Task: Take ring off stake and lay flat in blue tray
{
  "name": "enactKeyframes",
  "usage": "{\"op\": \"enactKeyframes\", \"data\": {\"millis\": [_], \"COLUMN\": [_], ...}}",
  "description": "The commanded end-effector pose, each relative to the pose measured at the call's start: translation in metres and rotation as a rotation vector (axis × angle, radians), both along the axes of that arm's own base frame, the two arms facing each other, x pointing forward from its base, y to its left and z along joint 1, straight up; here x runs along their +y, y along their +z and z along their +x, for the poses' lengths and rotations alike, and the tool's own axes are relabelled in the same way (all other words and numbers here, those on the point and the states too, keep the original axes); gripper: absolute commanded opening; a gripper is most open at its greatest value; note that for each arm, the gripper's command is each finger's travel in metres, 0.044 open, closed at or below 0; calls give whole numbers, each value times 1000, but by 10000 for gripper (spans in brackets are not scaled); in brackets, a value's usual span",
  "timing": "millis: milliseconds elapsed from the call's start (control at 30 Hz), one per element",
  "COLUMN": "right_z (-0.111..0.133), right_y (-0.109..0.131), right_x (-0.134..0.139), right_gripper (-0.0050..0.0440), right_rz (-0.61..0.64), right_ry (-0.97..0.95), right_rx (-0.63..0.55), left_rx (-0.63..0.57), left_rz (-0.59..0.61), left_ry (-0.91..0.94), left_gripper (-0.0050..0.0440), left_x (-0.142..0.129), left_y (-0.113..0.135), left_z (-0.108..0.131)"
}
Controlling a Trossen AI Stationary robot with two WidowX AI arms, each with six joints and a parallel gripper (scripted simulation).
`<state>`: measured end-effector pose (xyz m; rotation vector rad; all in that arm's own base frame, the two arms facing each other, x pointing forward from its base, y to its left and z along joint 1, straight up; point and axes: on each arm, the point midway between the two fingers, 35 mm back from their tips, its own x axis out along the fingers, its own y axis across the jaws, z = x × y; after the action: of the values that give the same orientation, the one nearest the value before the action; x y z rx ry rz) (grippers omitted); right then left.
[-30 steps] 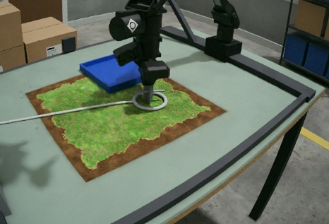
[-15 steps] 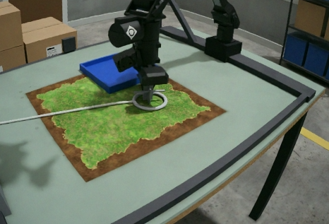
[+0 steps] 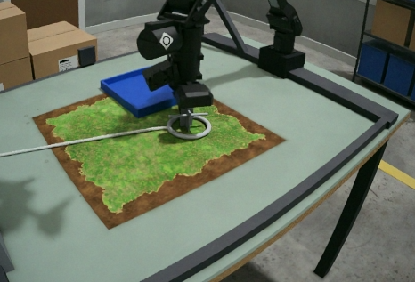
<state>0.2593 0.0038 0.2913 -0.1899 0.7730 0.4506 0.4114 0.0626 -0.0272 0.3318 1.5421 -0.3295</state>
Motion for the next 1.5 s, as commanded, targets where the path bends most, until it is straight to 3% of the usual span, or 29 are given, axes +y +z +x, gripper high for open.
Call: {"op": "enactKeyframes", "data": {"millis": [0, 300, 433, 633, 833, 1000, 1467], "right_z": [-1, -1, -1, -1, -1, -1, -1], "right_y": [5, 5, 5, 5, 5, 5, 5], "right_x": [0, 0, 0, 0, 0, 0, 0], "right_gripper": [440, 440, 440, 440, 440, 440, 440], "right_rz": [-3, -3, -3, -3, -3, -3, -3], "right_ry": [0, 0, 0, 0, 0, 0, 0], "right_rx": [-14, -14, -14, -14, -14, -14, -14], "left_rx": [-26, -17, -51, -51, -43, -19, -27], "left_rz": [4, 2, 7, 7, 6, 2, 3], "left_ry": [2, 1, 1, 2, 2, 3, 3], "left_gripper": [32, -2, -3, -5, -50, -50, -50], "left_x": [1, -1, -1, 0, 0, -2, -5], "left_y": [9, 7, 30, 33, 29, 20, 26], "left_z": [5, 1, 10, 10, 10, 9, 23]}}
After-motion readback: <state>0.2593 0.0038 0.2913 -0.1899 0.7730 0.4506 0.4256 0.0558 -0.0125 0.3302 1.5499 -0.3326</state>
